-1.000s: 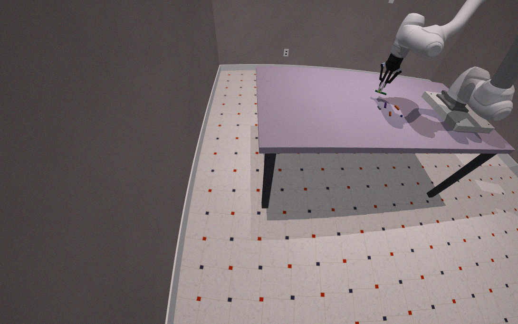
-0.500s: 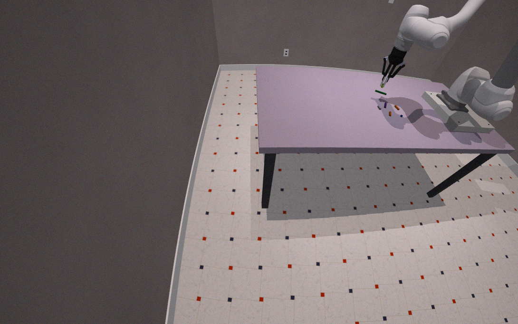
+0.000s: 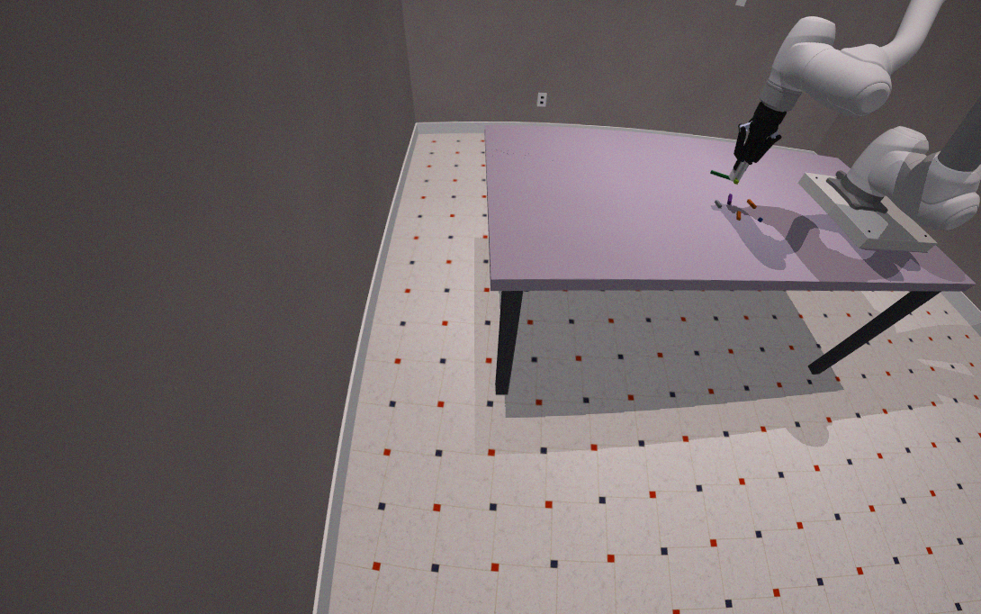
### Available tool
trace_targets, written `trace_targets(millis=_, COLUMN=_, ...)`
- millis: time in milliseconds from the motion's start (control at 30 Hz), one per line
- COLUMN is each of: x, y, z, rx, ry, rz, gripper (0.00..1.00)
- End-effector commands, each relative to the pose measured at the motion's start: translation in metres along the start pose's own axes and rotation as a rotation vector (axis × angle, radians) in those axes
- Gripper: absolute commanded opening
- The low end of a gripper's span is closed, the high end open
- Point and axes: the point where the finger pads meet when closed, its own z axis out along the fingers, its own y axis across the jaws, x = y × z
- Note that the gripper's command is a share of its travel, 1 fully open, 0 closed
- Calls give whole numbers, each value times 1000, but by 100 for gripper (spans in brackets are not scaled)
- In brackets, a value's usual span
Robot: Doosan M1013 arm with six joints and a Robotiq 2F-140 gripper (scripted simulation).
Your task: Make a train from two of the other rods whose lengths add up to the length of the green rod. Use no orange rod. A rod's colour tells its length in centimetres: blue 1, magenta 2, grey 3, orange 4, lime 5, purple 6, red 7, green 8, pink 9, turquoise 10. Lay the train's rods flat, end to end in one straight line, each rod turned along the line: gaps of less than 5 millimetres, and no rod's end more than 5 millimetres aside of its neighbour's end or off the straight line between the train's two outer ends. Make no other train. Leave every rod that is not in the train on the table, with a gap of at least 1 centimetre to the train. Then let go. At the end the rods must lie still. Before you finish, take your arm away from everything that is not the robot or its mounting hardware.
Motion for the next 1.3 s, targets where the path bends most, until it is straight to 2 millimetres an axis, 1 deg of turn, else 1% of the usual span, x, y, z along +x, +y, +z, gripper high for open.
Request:
trace_targets(millis=0, x=-39, y=2, z=0, rx=-2, ry=-4, rz=-149, gripper=3)
trace_targets(millis=500, x=-40, y=3, z=0, rx=-2, ry=-4, rz=-156, gripper=3)
trace_targets(millis=633, x=-40, y=3, z=3, rx=-2, ry=-4, rz=-156, gripper=3)
trace_targets(millis=800, x=-41, y=3, z=16, rx=-2, ry=-4, rz=-156, gripper=3)
trace_targets(millis=1000, x=-41, y=3, z=41, rx=-2, ry=-4, rz=-156, gripper=3)
trace_targets(millis=1067, x=-41, y=3, z=41, rx=-2, ry=-4, rz=-156, gripper=3)
trace_targets(millis=1267, x=-41, y=3, z=67, rx=-2, ry=-4, rz=-156, gripper=3)
